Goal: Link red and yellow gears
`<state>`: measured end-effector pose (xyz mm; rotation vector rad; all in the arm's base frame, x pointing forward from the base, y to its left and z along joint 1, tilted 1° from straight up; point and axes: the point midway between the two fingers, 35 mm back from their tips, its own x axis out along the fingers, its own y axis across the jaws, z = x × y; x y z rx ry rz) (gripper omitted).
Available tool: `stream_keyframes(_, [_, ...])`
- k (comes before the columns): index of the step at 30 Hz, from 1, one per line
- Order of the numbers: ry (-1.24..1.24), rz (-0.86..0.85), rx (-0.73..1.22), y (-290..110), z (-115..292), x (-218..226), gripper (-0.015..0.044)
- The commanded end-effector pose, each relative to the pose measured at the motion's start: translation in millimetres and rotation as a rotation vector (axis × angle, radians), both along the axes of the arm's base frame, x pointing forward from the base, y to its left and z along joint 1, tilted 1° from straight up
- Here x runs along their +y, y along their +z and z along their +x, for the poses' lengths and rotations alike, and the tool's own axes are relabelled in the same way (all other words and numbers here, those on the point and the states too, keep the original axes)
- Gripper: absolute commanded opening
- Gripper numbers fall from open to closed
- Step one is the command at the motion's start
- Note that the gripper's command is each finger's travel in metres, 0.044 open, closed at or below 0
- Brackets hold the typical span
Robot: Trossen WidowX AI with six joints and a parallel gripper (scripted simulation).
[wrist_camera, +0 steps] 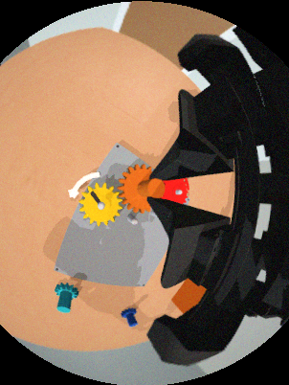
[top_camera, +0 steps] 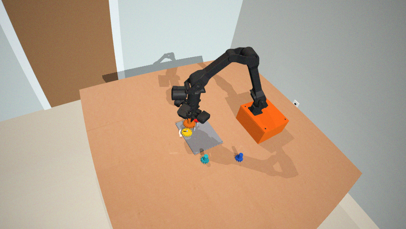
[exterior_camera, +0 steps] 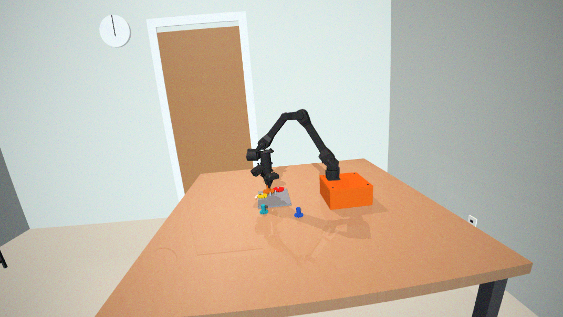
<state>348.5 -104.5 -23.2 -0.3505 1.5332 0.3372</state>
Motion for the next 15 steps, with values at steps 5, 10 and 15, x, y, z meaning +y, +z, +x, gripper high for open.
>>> stream_keyframes(5, [-0.128,0.001,0.001,-2.0,-0.6,0.9,0.0])
stream_keyframes(10, [-0.219,0.002,0.0,-2.9,-1.2,0.3,0.0])
stream_keyframes(15, [-0.277,0.002,0.0,-3.7,-0.7,-0.4,0.0])
